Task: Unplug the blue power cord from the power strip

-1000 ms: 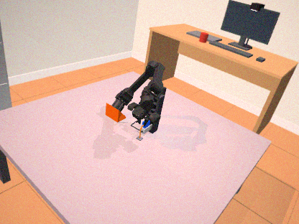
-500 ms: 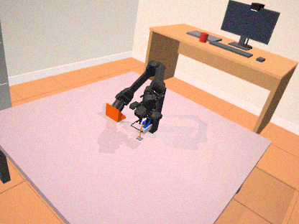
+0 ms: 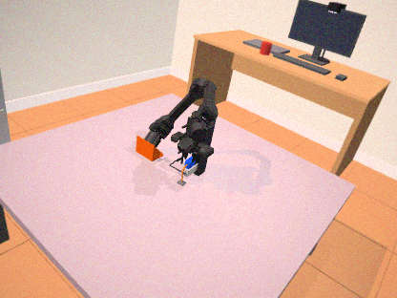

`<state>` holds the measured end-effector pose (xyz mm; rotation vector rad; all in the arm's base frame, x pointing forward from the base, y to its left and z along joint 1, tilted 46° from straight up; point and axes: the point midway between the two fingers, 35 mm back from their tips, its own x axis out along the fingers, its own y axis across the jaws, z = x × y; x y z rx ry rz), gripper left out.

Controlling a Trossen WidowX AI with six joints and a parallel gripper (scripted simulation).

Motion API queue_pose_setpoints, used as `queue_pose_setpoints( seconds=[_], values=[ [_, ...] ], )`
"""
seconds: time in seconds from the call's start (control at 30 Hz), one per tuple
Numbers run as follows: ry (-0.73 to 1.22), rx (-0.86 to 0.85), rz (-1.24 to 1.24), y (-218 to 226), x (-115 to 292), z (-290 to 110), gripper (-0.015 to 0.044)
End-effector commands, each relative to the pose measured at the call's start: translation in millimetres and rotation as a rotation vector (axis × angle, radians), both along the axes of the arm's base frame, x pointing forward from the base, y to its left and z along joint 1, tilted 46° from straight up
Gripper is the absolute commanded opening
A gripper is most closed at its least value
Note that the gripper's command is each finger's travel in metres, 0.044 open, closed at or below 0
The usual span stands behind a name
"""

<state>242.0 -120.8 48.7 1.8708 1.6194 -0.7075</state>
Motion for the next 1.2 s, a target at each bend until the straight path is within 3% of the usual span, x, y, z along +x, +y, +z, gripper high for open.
queue_pose_setpoints(
  seconds=[0.0, 0.3, 0.43, 0.7, 1.17],
  values=[
    [0.001, 0.005, -0.009, 2, 0, 1, 0.016],
    [0.001, 0.006, -0.009, 10, 1, -7, 0.016],
    [0.0, 0.0, 0.0, 7, 1, -5, 0.0055],
    [0.0, 0.0, 0.0, 7, 1, -5, 0.0002],
    [0.0, -0.001, -0.002, -6, 2, -17, 0.0]
  ],
)
